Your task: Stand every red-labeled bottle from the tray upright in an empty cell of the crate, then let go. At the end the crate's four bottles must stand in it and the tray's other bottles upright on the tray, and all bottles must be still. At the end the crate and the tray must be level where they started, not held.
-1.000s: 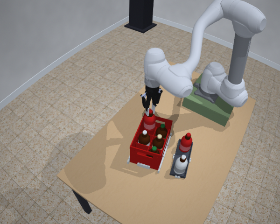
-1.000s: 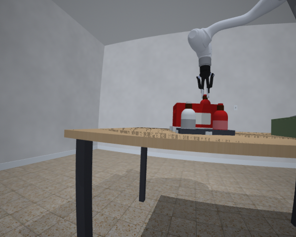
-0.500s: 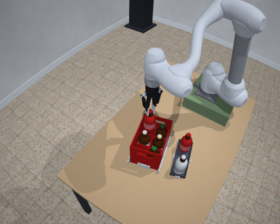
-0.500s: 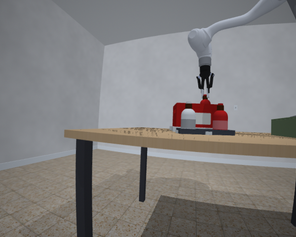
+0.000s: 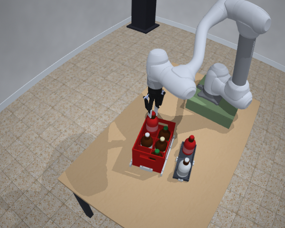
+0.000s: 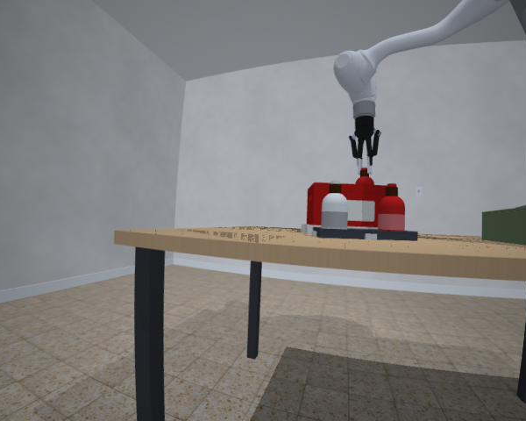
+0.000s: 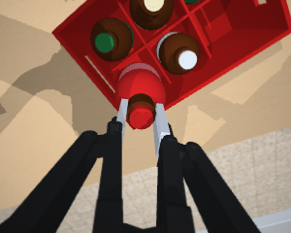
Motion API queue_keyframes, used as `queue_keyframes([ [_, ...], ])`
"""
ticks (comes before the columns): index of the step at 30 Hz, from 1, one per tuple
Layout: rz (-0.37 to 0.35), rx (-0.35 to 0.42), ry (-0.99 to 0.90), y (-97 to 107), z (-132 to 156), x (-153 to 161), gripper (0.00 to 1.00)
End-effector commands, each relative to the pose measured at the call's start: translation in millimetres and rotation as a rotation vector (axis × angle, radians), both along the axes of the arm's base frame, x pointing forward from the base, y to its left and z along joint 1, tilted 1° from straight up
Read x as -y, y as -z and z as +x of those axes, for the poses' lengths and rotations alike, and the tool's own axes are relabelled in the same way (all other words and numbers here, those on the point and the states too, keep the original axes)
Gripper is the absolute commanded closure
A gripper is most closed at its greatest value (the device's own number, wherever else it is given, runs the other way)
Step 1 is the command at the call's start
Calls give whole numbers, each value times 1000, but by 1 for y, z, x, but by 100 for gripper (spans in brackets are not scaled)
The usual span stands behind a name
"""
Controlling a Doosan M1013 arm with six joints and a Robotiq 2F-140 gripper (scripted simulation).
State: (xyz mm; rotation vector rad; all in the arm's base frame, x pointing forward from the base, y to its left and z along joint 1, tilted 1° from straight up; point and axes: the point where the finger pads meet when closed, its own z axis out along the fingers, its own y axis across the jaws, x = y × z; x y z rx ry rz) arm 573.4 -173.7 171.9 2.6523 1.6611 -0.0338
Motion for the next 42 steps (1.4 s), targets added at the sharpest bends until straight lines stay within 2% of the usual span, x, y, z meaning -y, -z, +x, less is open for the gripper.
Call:
queue_keyframes([
  [1,0,0,0,0,0,0,100],
  [18,0,0,0,5,0,0,100],
  [42,0,0,0,29,0,1,100],
])
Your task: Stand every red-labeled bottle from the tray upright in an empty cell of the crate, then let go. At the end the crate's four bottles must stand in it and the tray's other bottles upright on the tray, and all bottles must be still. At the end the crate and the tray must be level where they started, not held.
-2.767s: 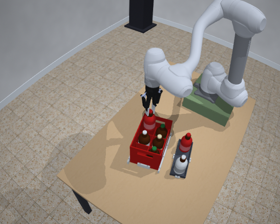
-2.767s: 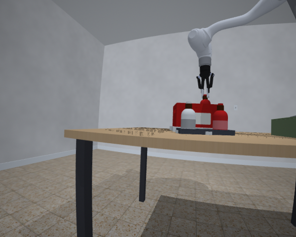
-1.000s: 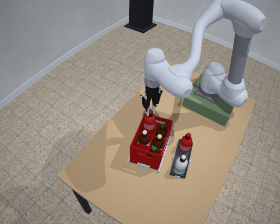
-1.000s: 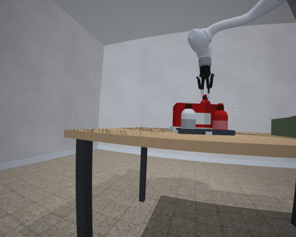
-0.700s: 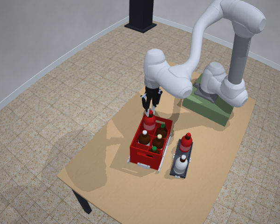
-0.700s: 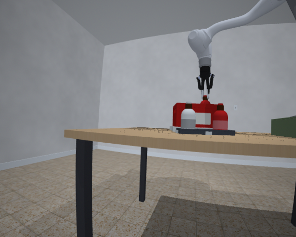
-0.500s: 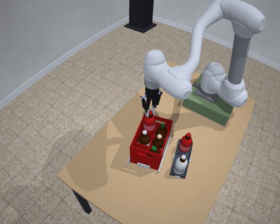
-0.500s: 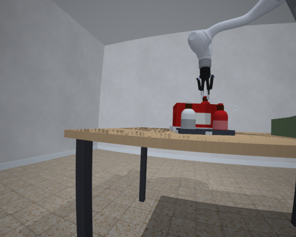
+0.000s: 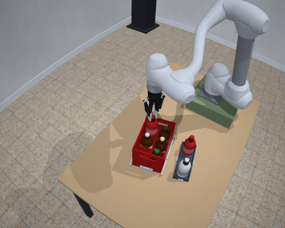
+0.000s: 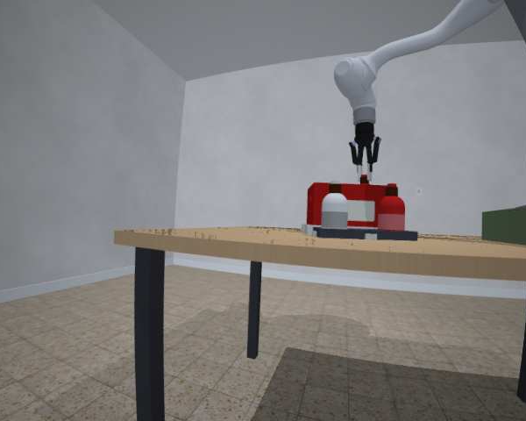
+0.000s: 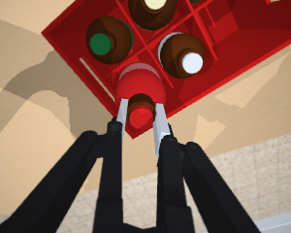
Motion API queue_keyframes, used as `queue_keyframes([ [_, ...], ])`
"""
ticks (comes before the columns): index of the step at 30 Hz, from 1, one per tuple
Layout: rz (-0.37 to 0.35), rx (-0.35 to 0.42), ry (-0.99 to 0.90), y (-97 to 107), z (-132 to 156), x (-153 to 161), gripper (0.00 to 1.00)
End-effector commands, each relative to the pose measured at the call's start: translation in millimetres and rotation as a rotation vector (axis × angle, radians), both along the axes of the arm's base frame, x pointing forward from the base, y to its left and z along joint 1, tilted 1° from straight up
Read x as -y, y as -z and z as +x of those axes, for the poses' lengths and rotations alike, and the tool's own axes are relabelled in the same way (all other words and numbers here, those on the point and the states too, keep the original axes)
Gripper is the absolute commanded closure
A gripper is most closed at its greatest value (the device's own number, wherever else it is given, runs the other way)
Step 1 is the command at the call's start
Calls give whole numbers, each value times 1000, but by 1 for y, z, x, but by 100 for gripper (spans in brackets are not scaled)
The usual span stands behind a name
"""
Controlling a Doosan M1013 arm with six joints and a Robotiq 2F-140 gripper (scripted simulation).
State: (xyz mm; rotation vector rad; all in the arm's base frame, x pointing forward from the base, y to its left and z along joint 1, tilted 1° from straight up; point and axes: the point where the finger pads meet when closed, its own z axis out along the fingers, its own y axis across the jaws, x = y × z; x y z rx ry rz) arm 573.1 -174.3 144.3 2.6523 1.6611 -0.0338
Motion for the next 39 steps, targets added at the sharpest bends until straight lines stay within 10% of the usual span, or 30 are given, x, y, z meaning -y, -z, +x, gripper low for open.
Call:
queue_keyframes([
  [1,0,0,0,3,0,0,100],
  [39,0,0,0,12,0,0,100],
])
